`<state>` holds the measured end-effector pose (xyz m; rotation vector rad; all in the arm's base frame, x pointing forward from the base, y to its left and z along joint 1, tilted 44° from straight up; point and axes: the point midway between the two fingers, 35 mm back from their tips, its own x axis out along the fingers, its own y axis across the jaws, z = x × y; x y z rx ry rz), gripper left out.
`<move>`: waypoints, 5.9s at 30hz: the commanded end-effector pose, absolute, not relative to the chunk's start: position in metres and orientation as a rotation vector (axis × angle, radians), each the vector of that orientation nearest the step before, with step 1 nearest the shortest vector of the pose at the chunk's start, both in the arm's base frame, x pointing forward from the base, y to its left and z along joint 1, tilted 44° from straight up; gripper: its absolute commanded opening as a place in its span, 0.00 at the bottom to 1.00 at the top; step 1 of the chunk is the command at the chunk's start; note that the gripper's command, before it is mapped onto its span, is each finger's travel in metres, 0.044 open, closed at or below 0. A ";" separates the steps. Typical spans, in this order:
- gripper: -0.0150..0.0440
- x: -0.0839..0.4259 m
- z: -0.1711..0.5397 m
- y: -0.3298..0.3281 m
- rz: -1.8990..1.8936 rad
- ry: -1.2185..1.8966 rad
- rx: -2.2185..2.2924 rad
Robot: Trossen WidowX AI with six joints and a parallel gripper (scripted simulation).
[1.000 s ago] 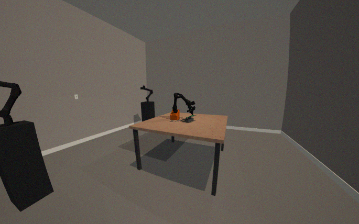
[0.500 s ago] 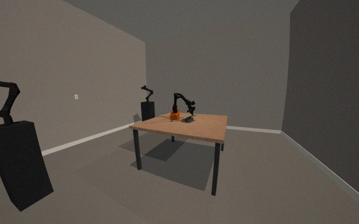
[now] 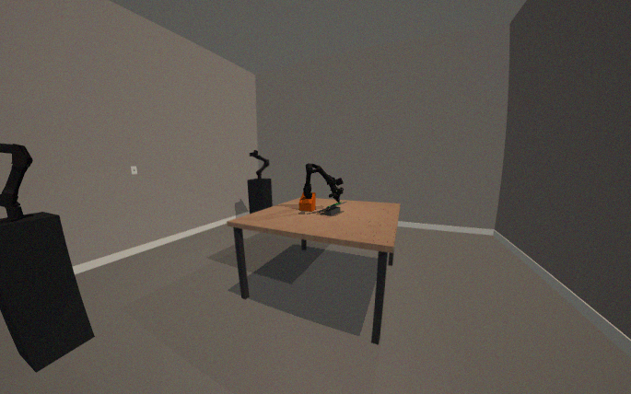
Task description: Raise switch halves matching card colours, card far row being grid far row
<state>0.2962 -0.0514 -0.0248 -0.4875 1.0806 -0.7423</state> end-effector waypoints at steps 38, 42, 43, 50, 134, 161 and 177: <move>0.25 0.288 0.046 -0.075 -0.756 1.133 -0.474; 0.25 0.290 0.042 -0.080 -0.757 1.132 -0.474; 0.25 0.290 0.041 -0.082 -0.757 1.132 -0.475; 0.25 0.292 0.037 -0.086 -0.757 1.132 -0.475; 0.25 0.276 0.057 -0.041 -0.744 1.112 -0.479; 0.25 0.254 -0.030 -0.037 -0.738 1.085 -0.489; 0.25 0.258 -0.038 -0.047 -0.738 1.085 -0.489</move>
